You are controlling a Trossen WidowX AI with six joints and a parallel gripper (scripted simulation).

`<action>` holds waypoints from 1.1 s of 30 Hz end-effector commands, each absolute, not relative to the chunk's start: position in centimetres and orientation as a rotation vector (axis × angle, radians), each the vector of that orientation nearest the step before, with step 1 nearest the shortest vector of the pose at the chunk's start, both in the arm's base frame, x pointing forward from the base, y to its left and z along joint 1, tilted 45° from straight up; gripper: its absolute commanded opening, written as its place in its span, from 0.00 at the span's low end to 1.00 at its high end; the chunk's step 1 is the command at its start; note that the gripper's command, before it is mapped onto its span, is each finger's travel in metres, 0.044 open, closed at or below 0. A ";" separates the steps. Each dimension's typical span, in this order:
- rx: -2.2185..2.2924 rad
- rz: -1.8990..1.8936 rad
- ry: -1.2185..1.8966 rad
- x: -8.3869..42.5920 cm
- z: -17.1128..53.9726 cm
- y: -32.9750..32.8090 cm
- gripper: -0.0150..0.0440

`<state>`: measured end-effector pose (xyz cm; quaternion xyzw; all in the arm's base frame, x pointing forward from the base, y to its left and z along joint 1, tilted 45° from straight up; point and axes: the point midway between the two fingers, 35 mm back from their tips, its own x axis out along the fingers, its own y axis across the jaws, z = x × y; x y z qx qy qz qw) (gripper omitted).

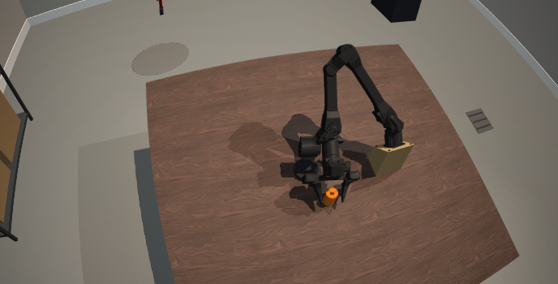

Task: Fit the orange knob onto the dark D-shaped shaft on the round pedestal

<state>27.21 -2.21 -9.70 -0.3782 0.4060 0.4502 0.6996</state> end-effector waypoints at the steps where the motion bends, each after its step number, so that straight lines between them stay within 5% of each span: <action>1: -0.842 1.003 0.903 27.2 -9.7 -2.2 0.96; 19: -0.840 1.002 0.917 28.1 -4.1 3.5 1.00; 33: -1.398 0.480 1.847 28.1 -2.9 4.9 1.00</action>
